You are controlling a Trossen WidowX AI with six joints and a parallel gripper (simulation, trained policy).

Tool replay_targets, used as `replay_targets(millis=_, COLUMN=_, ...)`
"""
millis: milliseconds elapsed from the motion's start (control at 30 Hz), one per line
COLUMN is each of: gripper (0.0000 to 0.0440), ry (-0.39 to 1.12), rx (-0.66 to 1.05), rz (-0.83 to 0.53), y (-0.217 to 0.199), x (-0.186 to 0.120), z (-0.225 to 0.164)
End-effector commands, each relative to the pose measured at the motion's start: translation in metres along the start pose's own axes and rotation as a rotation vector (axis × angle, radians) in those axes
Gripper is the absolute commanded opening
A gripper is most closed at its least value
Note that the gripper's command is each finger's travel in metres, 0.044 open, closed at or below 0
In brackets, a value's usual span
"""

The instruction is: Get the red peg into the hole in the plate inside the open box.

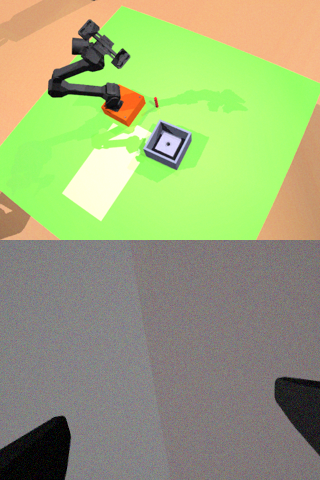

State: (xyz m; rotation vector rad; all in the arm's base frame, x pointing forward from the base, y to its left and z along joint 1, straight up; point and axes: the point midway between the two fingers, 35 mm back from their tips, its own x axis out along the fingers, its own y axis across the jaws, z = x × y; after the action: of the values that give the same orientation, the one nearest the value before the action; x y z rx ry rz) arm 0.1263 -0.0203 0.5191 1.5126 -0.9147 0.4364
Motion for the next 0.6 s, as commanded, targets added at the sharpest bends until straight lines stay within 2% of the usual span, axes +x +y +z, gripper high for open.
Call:
replay_targets(millis=0, gripper=0.0440, ry=0.071, rx=-0.064, rz=-0.081, y=-0.027, x=0.004, z=-0.025)
replay_targets(millis=267, gripper=0.0440, ry=0.224, rx=-0.213, rz=-0.261, y=-0.089, x=-0.001, z=-0.071)
replay_targets(millis=567, gripper=0.0440, ry=0.406, rx=-0.376, rz=-0.458, y=-0.157, x=-0.023, z=-0.111)
